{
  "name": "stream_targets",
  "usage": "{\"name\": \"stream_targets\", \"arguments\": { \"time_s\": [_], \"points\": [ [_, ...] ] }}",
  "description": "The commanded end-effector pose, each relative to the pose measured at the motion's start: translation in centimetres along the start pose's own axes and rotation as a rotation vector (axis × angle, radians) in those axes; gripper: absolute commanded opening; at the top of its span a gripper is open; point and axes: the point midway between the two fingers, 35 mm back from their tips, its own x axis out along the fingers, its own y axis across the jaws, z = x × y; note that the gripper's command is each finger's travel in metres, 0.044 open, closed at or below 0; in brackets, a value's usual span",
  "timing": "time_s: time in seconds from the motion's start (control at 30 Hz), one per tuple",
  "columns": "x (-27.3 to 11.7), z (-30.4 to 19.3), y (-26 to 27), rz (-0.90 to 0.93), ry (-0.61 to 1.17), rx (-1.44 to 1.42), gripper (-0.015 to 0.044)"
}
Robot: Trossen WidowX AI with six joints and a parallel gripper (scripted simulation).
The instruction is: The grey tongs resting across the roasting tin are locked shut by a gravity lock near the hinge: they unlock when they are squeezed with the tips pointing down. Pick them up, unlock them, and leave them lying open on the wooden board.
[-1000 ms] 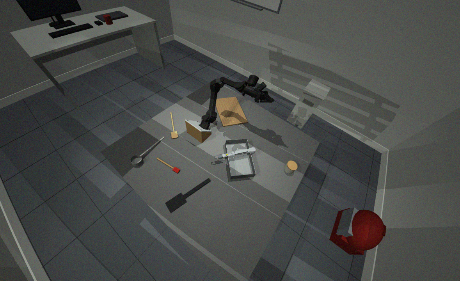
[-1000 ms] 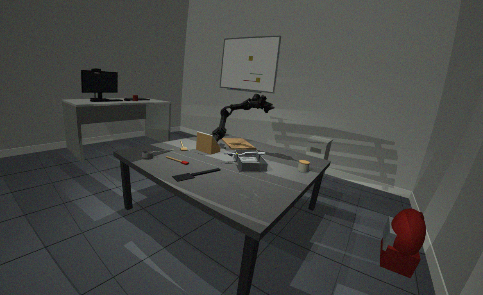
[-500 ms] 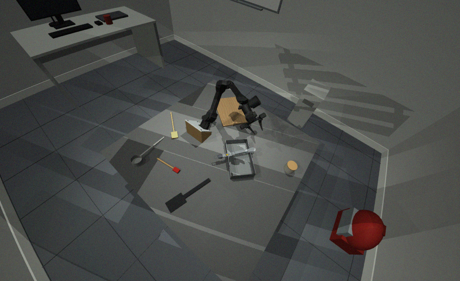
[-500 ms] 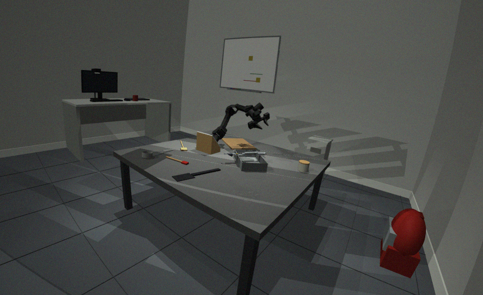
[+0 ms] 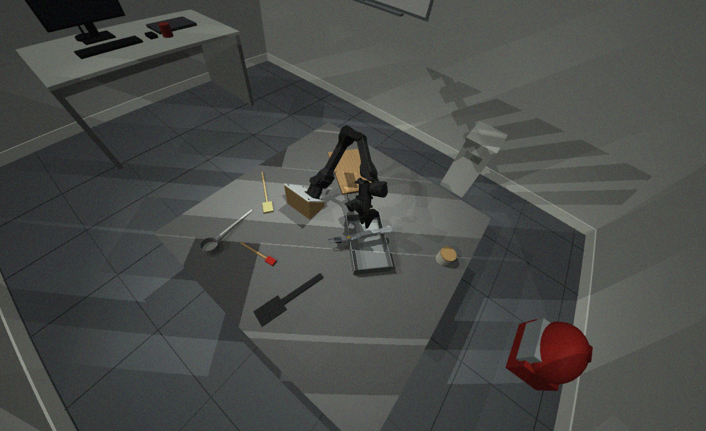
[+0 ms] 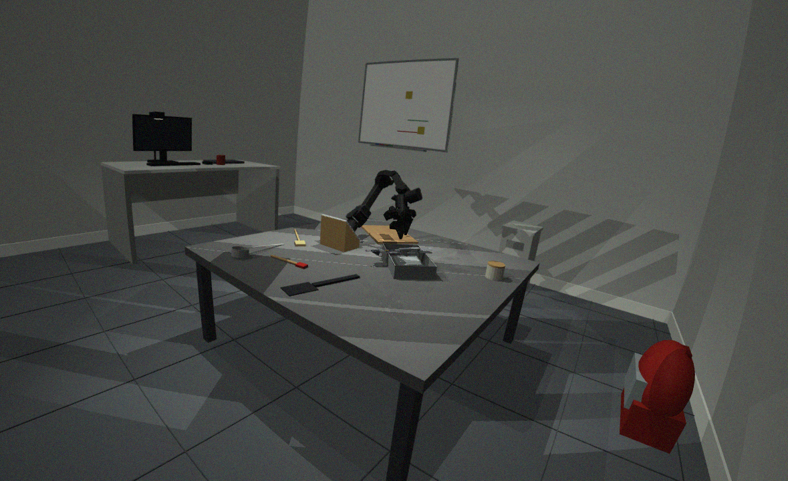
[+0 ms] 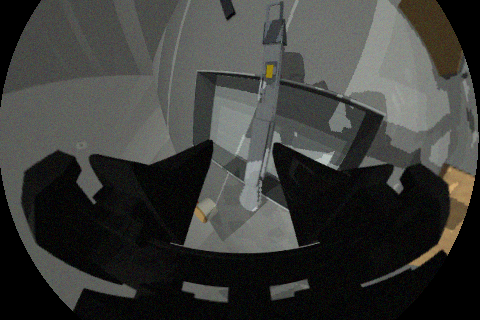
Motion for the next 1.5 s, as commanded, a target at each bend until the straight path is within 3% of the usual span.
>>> {"name": "stream_targets", "arguments": {
  "time_s": [0.0,0.63,1.47],
  "points": [
    [1.7,2.3,-2.4,-0.119,-0.070,0.254,0.0260],
    [2.2,3.1,-2.0,-0.118,-0.071,0.254,0.0260],
    [6.2,3.2,-2.3,-0.118,-0.070,0.254,0.0260]
  ]
}}
